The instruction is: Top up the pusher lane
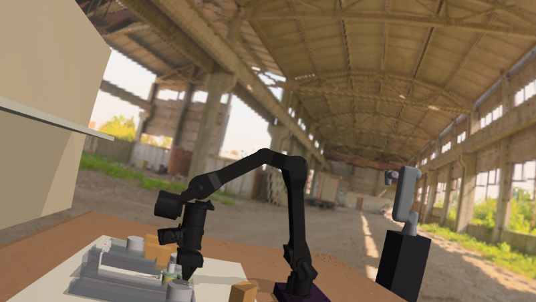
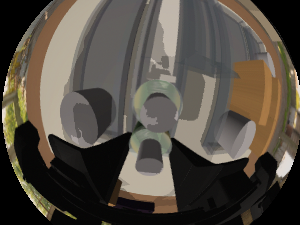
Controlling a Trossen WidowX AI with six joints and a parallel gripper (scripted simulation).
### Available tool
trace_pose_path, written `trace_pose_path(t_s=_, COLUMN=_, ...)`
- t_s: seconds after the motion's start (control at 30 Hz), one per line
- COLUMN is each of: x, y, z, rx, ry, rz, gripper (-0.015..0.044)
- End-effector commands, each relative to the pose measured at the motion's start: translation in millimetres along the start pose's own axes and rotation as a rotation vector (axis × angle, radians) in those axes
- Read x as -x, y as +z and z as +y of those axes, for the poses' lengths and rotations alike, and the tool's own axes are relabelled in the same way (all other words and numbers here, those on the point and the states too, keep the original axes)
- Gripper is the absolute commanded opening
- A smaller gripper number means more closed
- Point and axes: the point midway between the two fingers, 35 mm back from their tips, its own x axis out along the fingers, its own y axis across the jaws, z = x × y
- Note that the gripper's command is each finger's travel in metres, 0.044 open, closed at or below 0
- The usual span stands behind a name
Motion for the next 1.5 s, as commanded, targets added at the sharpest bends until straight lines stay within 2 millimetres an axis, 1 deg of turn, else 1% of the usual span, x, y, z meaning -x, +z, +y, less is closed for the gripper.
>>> trace_pose_path(t_s=0.0, x=0.1, y=1.8, z=-0.7, rx=-0.003, ry=-0.004, rz=-0.011, gripper=0.0000)
trace_pose_path(t_s=0.33, x=-0.1, y=-2.6, z=0.1, rx=-0.003, ry=-0.004, rz=-0.011, gripper=0.0000)
trace_pose_path(t_s=0.7, x=-0.1, y=-2.6, z=0.1, rx=-0.003, ry=-0.004, rz=-0.011, gripper=0.0000)
trace_pose_path(t_s=1.07, x=-0.1, y=-1.8, z=0.2, rx=-0.003, ry=-0.004, rz=-0.011, gripper=0.0286)
trace_pose_path(t_s=1.17, x=0.8, y=-1.8, z=0.2, rx=-0.003, ry=-0.004, rz=-0.011, gripper=0.0286)
trace_pose_path(t_s=1.37, x=17.6, y=-1.7, z=0.6, rx=-0.003, ry=-0.004, rz=-0.011, gripper=0.0286)
trace_pose_path(t_s=1.47, x=20.1, y=-1.8, z=0.7, rx=-0.003, ry=-0.004, rz=-0.011, gripper=0.0286)
